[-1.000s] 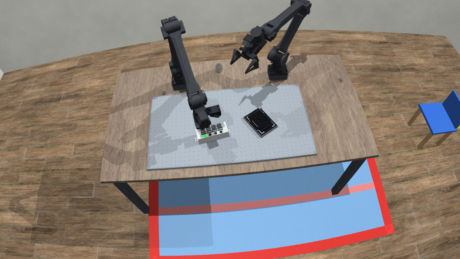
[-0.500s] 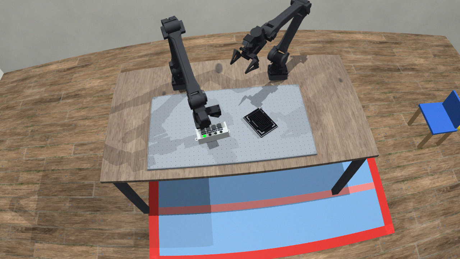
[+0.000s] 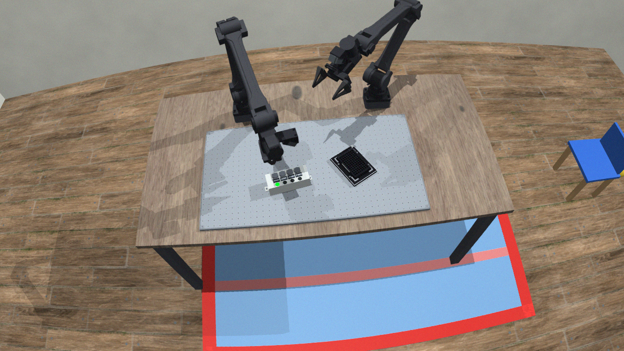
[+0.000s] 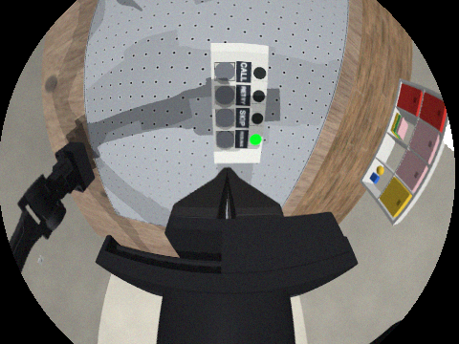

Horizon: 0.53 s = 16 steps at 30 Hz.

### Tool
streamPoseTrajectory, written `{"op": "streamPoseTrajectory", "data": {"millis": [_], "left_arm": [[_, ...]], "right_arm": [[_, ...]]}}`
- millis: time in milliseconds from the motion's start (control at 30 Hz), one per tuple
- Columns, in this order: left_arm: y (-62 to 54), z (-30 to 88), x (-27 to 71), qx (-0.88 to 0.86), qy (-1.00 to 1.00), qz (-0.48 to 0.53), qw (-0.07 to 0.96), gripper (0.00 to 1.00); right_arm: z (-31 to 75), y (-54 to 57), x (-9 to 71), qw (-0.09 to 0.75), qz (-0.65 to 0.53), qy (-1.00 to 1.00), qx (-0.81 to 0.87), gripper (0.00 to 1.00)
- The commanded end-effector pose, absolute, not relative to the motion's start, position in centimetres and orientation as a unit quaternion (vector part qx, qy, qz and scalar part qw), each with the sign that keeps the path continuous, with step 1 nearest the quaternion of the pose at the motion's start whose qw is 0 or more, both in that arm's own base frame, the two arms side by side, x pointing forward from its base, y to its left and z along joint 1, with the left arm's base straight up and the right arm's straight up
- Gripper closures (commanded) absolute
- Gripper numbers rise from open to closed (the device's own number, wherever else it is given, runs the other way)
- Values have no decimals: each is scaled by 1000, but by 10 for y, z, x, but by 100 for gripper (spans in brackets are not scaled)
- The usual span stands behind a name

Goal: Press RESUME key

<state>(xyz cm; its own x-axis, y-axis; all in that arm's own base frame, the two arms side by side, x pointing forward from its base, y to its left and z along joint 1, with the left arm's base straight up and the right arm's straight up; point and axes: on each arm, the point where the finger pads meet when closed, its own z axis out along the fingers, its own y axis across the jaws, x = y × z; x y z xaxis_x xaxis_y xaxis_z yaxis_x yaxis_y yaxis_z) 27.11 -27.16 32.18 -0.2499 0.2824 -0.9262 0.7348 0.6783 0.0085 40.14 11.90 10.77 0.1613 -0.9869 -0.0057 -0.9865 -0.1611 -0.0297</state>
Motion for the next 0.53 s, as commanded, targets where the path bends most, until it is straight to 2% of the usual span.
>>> {"op": "streamPoseTrajectory", "data": {"millis": [0, 500], "left_arm": [[-275, 340, 272, 329, 750, -230, 526, 0], [-275, 340, 272, 329, 750, -230, 526, 0]], "right_arm": [[115, 122, 413, 13, -10, 644, -765, 100], [108, 121, 408, 10, -7, 647, -763, 100]]}}
